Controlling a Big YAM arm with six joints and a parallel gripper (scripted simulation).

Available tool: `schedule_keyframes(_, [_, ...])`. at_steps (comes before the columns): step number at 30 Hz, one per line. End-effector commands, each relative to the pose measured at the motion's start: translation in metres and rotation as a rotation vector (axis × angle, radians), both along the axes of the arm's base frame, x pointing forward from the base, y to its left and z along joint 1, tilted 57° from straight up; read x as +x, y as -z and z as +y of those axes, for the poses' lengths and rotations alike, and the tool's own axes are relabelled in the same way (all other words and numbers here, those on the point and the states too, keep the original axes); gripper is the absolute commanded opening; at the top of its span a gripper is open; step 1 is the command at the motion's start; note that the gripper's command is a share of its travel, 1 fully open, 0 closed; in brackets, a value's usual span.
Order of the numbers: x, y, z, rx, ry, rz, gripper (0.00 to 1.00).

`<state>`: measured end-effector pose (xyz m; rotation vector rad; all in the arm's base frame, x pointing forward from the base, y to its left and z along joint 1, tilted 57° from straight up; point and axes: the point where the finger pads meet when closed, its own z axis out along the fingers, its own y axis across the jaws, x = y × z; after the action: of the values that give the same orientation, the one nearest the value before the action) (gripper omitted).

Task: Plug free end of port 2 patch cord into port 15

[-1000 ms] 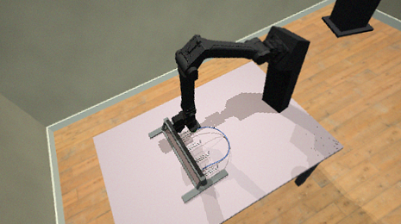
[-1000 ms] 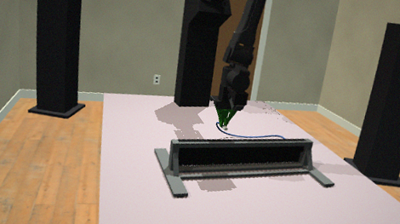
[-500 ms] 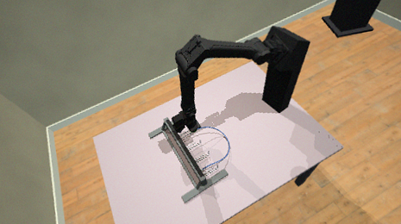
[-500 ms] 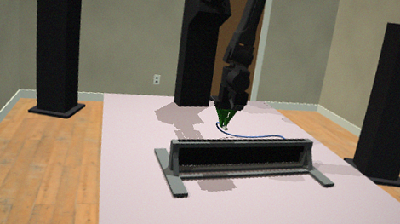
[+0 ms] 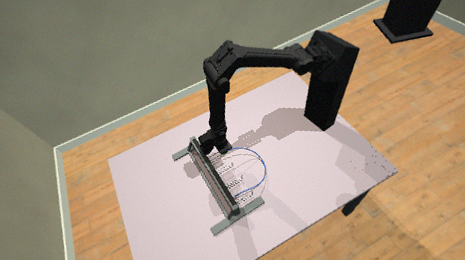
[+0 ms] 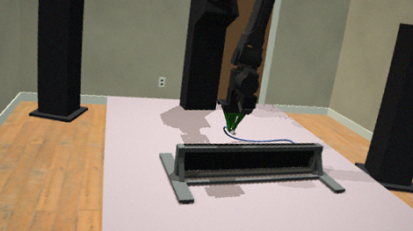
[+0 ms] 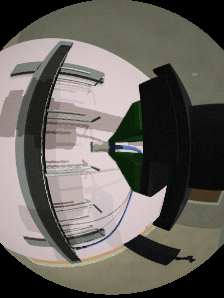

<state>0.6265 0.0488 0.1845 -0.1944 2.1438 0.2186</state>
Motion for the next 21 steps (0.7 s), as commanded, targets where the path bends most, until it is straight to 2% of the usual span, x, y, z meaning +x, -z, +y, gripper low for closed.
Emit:
schedule_keyframes(1, [0.005, -0.002, 0.008, -0.010, -0.016, -0.001, 0.00])
schedule_keyframes(21, [0.033, -0.005, 0.015, 0.002, -0.008, 0.009, 0.00])
